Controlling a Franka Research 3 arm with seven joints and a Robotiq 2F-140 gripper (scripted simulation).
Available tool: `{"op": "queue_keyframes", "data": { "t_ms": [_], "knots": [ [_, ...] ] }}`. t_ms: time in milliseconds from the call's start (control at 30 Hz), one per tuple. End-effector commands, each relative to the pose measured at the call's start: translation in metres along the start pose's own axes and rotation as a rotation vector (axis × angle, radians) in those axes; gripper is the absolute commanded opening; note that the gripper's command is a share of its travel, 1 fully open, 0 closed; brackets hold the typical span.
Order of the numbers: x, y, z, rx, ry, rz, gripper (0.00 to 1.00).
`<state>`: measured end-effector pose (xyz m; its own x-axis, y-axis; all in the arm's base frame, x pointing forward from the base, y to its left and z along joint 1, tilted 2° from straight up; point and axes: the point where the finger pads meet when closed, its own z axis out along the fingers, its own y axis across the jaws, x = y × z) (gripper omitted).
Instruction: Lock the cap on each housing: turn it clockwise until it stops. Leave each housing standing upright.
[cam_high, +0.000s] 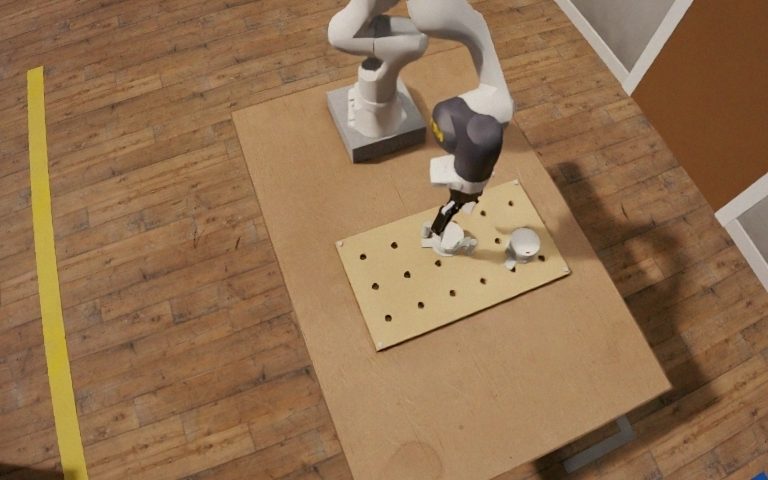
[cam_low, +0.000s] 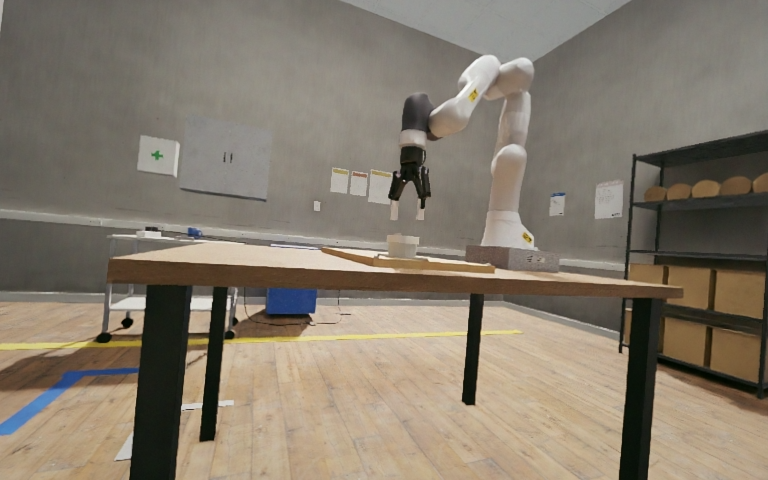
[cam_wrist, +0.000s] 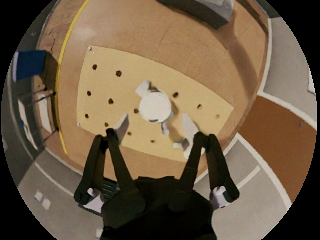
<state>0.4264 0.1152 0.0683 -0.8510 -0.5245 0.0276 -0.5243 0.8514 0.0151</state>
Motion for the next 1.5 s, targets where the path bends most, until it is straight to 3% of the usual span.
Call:
{"op": "queue_keyframes", "data": {
  "t_ms": [0,767,1467],
  "knots": [
    [0.000,0.000,0.000,0.000,-0.003,-0.007,0.78],
    [0.000,0.000,0.011,0.000,-0.003,-0.007,0.78],
    [0.000,0.000,0.035,0.000,-0.003,-0.007,0.78]
  ]
}}
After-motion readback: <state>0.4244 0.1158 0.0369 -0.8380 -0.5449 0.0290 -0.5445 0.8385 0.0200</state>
